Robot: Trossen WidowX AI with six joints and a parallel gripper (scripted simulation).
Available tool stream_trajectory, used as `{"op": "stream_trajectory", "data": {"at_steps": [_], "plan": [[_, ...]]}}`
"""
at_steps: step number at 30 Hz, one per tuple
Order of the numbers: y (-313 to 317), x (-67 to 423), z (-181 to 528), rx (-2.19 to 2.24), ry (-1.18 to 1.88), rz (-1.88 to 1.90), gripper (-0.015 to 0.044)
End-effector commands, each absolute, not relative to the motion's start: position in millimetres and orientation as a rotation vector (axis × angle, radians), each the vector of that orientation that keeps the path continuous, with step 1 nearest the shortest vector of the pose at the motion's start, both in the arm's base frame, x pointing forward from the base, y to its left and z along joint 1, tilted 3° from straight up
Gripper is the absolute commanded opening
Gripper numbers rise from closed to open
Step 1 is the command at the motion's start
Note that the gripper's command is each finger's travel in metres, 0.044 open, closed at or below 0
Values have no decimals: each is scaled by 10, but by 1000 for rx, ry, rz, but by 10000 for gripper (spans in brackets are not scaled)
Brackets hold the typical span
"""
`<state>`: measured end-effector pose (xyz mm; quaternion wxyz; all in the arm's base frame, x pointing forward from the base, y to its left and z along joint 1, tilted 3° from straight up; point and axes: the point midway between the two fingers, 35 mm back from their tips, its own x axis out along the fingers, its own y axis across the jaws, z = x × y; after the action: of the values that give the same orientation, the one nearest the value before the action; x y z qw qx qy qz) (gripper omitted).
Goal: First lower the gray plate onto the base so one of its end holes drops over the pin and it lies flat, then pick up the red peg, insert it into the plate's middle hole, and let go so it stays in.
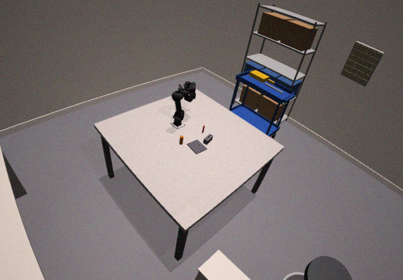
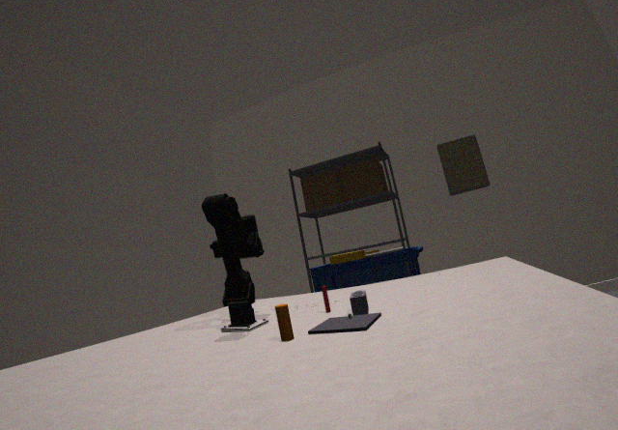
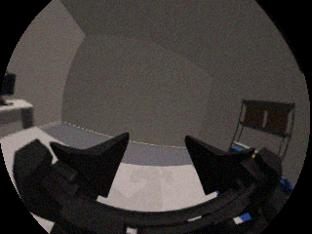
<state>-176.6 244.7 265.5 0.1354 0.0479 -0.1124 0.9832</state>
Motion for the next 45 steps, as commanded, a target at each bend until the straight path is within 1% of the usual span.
{"op": "stream_trajectory", "data": {"at_steps": [1,2,4,9,16,22,28,35,39,45], "plan": [[2447,-1766,2655,139,-326,2848,426],[2472,-1752,2656,137,-310,2840,440],[2668,-1633,2665,126,-185,2776,440],[3319,-1048,2651,131,238,2482,440],[3883,40,2532,235,707,1977,440],[3960,1082,2371,381,985,1496,440],[3645,2054,2219,535,1133,1033,440],[2921,2954,2046,726,1243,466,440],[2370,3307,1966,836,1273,128,440],[1447,3543,1883,1018,1284,-442,440]]}}
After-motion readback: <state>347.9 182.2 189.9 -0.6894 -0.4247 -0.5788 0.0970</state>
